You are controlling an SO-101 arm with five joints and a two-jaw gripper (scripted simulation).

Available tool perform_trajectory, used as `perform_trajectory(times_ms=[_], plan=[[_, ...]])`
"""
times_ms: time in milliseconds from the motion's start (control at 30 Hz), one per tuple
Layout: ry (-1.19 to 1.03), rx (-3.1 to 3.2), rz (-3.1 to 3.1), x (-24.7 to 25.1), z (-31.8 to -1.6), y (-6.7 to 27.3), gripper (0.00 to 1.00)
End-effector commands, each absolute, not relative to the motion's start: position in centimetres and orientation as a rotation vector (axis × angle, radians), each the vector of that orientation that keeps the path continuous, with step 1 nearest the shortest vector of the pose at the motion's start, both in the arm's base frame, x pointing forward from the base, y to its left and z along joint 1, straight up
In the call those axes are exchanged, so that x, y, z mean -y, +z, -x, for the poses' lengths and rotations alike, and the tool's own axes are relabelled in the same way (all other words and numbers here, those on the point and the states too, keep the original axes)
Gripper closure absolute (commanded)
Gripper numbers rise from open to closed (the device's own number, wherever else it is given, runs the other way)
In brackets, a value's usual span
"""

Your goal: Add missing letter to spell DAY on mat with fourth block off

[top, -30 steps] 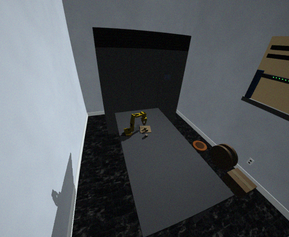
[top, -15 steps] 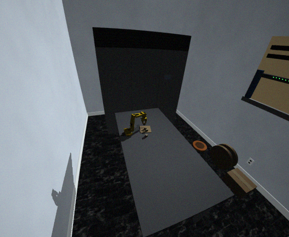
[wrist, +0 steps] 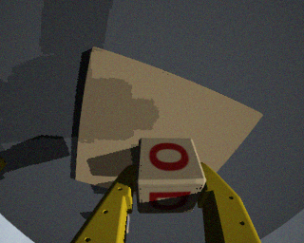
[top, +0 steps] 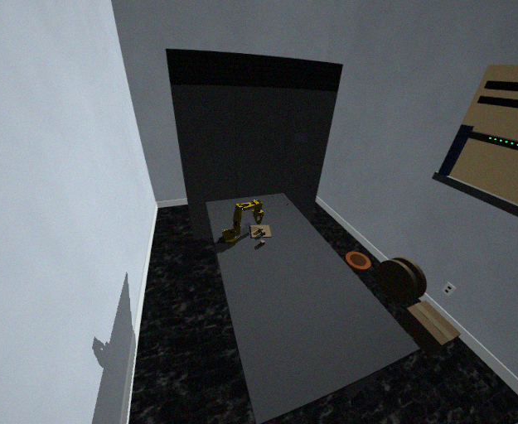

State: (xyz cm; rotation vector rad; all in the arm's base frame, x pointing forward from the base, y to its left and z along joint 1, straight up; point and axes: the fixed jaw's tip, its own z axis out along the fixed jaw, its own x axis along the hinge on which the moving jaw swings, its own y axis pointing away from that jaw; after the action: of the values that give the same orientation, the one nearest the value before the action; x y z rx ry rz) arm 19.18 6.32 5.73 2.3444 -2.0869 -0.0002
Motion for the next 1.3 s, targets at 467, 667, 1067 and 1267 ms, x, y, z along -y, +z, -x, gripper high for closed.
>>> perform_trajectory(times_ms=[467,667,1067,1267], plan=[[0.049,2.132,-2.378,-6.5,-19.8,6.1,1.0],[0.049,2.131,-2.379,-6.5,-19.8,5.7,1.0],[0.048,2.13,-2.379,-6.6,-19.8,5.5,1.0],[0.048,2.128,-2.381,-6.6,-19.8,5.1,1.0]])
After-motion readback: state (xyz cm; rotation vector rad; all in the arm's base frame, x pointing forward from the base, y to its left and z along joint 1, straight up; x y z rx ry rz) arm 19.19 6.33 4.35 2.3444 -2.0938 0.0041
